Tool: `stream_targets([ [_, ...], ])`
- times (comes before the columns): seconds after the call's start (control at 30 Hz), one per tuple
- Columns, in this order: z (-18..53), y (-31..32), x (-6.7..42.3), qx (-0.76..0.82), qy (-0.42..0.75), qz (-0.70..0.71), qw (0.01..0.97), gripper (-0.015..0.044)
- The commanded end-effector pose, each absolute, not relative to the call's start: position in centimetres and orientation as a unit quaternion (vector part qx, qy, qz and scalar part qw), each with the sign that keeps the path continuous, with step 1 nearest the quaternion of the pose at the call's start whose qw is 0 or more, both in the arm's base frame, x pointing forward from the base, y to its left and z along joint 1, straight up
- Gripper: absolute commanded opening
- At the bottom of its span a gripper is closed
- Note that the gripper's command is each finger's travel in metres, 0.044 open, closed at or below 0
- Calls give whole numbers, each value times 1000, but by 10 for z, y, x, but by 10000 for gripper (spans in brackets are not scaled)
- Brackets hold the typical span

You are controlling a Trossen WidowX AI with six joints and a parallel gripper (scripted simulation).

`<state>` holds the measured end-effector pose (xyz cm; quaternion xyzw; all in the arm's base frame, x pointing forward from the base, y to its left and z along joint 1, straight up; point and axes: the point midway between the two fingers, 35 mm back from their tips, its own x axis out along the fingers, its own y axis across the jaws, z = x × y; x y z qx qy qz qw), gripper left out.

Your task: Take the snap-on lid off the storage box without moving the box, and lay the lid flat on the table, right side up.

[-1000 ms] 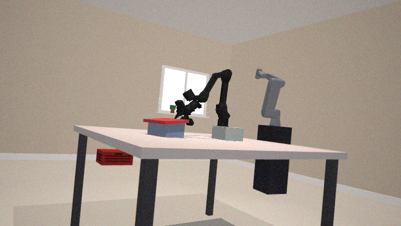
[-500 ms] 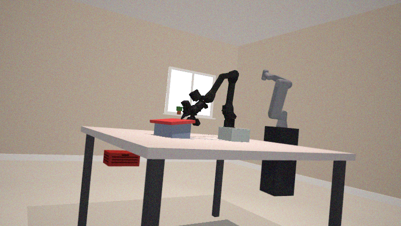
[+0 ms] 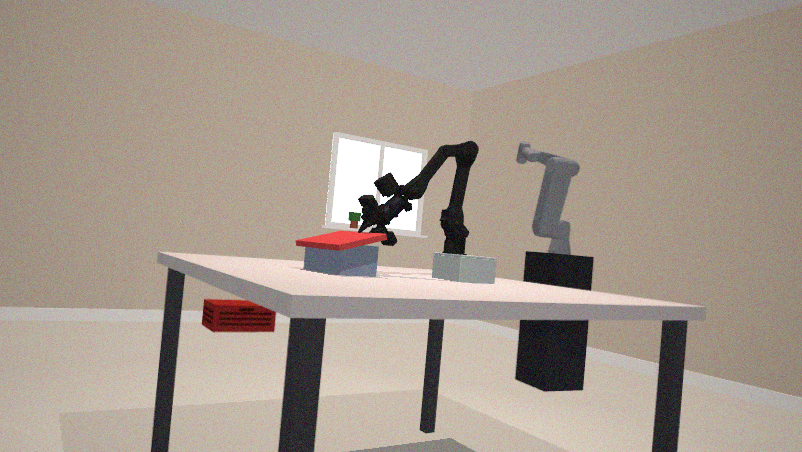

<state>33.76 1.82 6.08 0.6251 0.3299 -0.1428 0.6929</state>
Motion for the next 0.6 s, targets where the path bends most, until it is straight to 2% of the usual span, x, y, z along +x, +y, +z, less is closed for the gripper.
stream_targets([
  [0.0, 69, 18, 341, 626, 325, -142, 694, 0],
  [0.57, 91, 20, 348, 626, 325, -142, 694, 0],
])
